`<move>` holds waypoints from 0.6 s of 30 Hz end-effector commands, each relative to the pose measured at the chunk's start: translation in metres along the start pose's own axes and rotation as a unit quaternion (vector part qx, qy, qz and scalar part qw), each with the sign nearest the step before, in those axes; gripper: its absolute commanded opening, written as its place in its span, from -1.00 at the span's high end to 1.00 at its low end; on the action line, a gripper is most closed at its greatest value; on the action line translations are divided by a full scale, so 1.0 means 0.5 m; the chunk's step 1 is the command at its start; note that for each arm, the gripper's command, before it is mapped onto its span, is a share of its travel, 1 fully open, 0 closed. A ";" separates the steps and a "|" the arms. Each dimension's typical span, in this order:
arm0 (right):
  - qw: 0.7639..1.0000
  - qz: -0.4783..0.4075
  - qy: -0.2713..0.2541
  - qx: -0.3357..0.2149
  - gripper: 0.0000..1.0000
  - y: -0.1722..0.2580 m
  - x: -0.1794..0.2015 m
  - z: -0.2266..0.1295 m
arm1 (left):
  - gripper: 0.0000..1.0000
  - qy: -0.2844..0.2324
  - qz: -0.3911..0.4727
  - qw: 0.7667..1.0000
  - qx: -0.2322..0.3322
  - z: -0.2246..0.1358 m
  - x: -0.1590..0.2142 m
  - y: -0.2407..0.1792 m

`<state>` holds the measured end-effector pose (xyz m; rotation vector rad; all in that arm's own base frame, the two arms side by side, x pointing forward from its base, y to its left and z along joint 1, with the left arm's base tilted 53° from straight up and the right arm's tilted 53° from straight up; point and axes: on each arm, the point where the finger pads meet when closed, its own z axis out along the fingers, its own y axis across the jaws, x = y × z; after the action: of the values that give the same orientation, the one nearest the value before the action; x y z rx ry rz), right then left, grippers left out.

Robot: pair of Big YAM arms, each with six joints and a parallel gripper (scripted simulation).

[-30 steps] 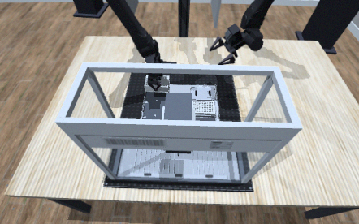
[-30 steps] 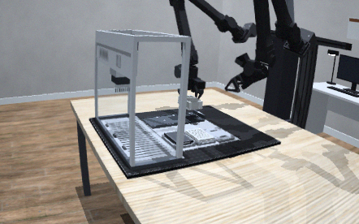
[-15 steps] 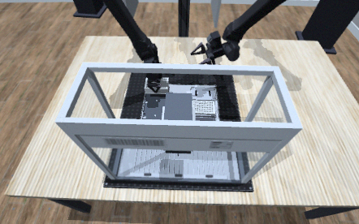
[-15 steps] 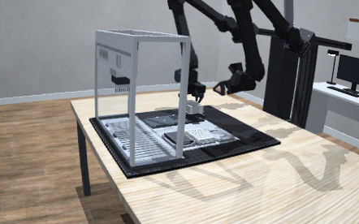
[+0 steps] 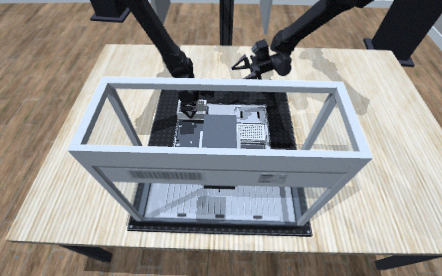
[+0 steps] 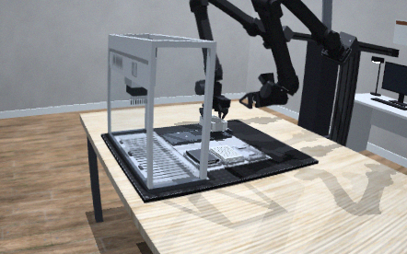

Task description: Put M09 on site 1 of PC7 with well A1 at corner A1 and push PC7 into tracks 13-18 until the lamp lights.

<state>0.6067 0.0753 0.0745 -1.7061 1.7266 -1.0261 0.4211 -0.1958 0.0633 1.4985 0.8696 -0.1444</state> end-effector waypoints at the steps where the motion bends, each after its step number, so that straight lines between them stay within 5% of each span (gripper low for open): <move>1: 1.000 -0.010 -0.001 -0.005 -0.62 0.020 0.004 0.021 | -1.00 -0.010 -0.003 1.000 -0.002 -0.003 -0.017 -0.004; 18: 1.000 -0.021 -0.010 0.000 -0.62 0.012 -0.031 0.010 | -1.00 -0.008 0.000 1.000 -0.001 -0.004 -0.018 -0.004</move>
<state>0.6073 0.0722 0.0615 -1.7233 1.7419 -1.0189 0.4214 -0.1958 0.0640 1.4956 0.8700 -0.1452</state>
